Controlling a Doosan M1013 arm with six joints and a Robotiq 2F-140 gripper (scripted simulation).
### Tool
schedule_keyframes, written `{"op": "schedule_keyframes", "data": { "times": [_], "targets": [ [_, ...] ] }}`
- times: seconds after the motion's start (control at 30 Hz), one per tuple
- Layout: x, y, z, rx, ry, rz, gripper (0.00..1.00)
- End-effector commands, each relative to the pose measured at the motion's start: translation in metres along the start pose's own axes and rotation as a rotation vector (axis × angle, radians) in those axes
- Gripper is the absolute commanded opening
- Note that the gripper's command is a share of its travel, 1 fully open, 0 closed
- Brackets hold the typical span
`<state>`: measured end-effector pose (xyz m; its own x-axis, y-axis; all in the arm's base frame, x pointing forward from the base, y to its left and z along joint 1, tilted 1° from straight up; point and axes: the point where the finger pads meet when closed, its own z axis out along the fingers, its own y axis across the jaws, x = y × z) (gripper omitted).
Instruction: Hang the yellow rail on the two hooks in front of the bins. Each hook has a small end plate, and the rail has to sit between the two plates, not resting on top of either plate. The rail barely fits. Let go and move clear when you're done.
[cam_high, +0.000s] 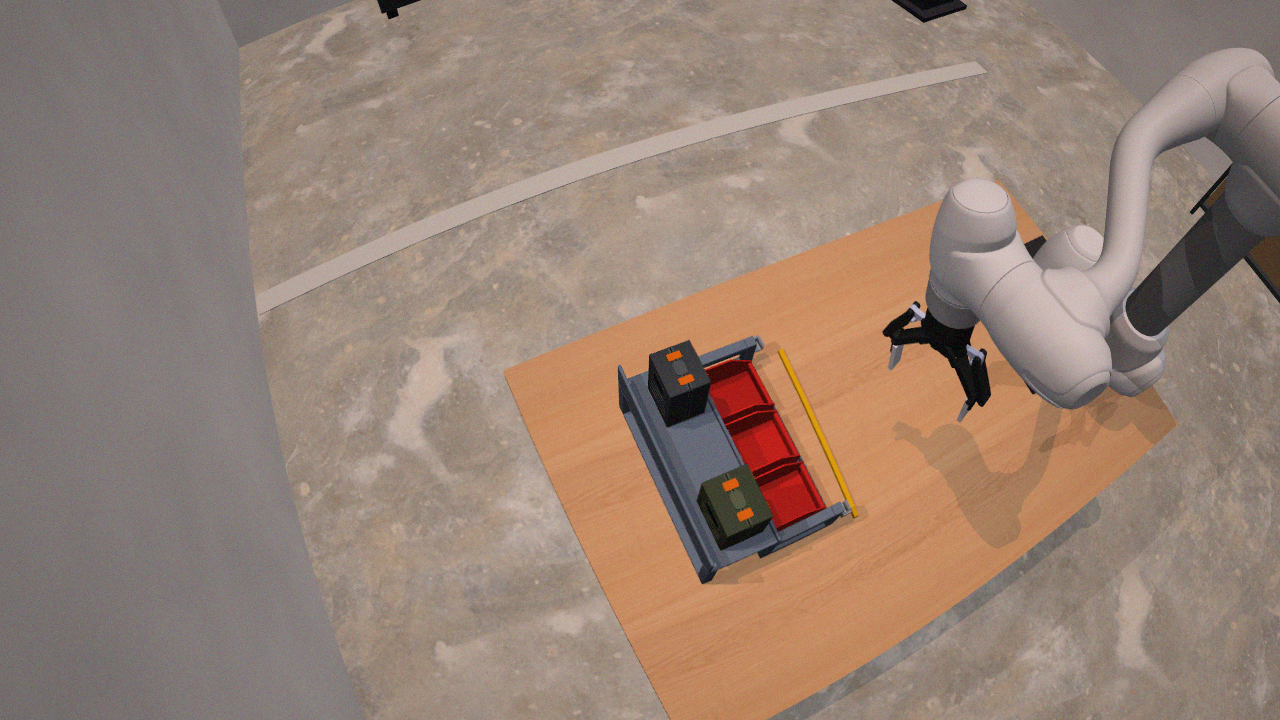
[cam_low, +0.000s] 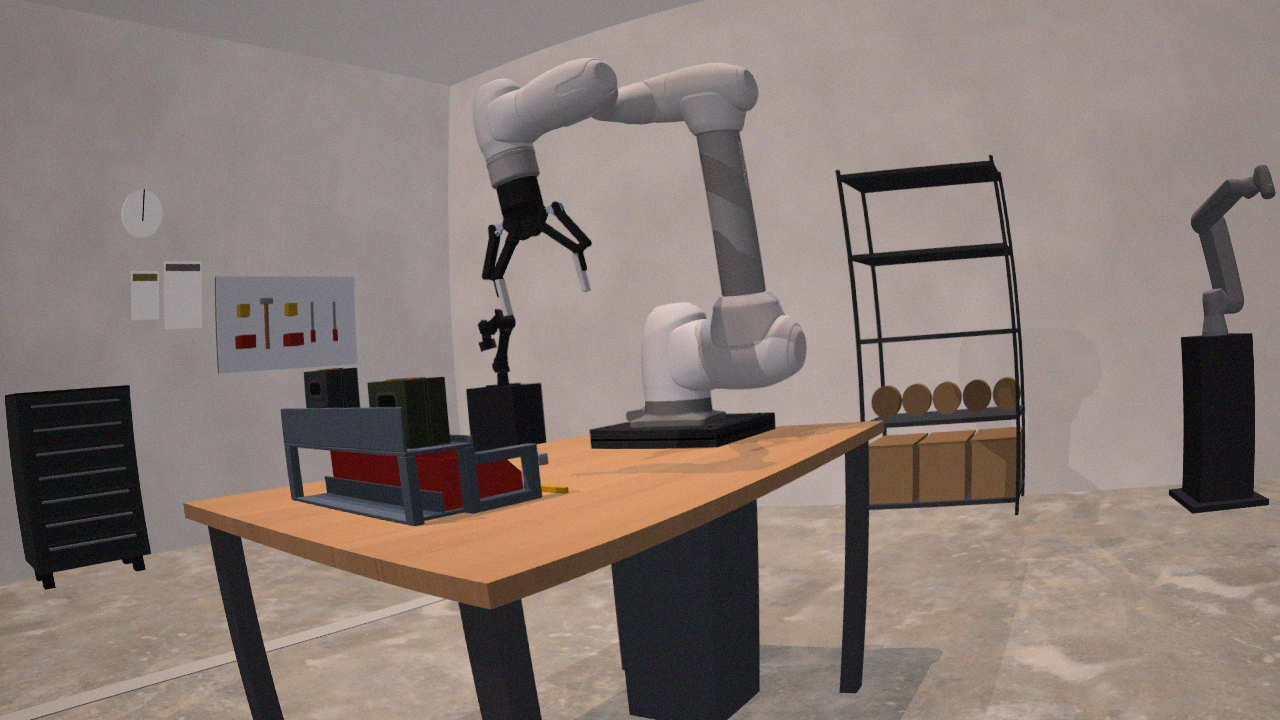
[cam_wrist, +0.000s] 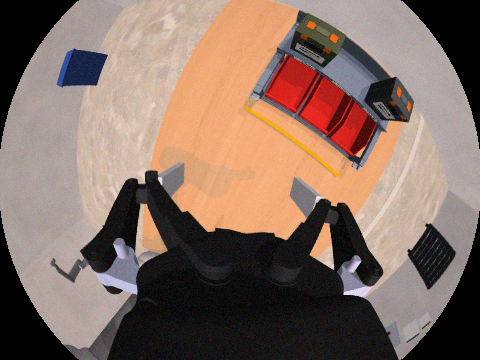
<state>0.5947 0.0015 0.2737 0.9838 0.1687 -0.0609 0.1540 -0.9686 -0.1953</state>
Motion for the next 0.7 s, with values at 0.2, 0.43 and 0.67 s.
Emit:
{"op": "schedule_keyframes", "data": {
  "times": [0.2,0.43,0.67],
  "targets": [
    [0.001,0.0,0.0,-0.004,-0.002,0.003,1.0],
    [0.035,0.002,-0.034,-0.134,0.044,0.111,1.0],
    [0.035,0.002,-0.034,-0.134,0.044,0.111,1.0]
  ]
}}
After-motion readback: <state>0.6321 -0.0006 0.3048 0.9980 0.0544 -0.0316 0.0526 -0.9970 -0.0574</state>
